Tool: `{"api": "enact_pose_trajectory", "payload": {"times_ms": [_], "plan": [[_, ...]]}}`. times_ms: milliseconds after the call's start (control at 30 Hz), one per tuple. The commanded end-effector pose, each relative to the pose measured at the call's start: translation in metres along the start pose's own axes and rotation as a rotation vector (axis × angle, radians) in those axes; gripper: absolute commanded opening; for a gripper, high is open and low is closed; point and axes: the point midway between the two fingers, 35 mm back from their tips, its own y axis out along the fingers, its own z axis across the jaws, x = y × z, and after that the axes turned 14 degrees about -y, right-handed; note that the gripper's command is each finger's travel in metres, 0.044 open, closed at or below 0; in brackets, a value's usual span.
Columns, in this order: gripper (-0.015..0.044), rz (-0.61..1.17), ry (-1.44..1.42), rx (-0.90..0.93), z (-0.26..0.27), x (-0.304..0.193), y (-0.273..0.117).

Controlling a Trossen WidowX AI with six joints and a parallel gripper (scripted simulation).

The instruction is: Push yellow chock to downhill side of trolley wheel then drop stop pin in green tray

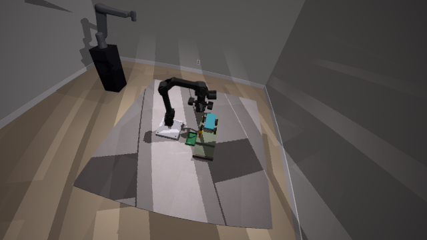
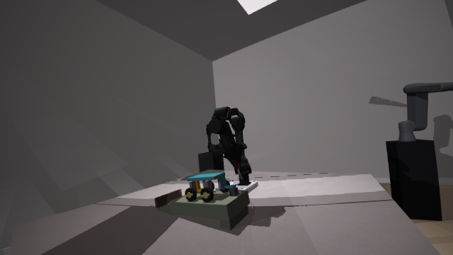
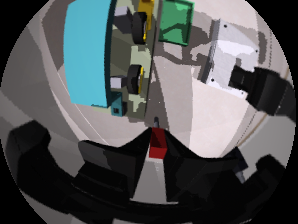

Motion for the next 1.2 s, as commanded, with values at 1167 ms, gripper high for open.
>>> {"api": "enact_pose_trajectory", "payload": {"times_ms": [1167], "plan": [[0.0, -0.009, -0.005, 0.002, -0.038, 0.145, -0.022]]}}
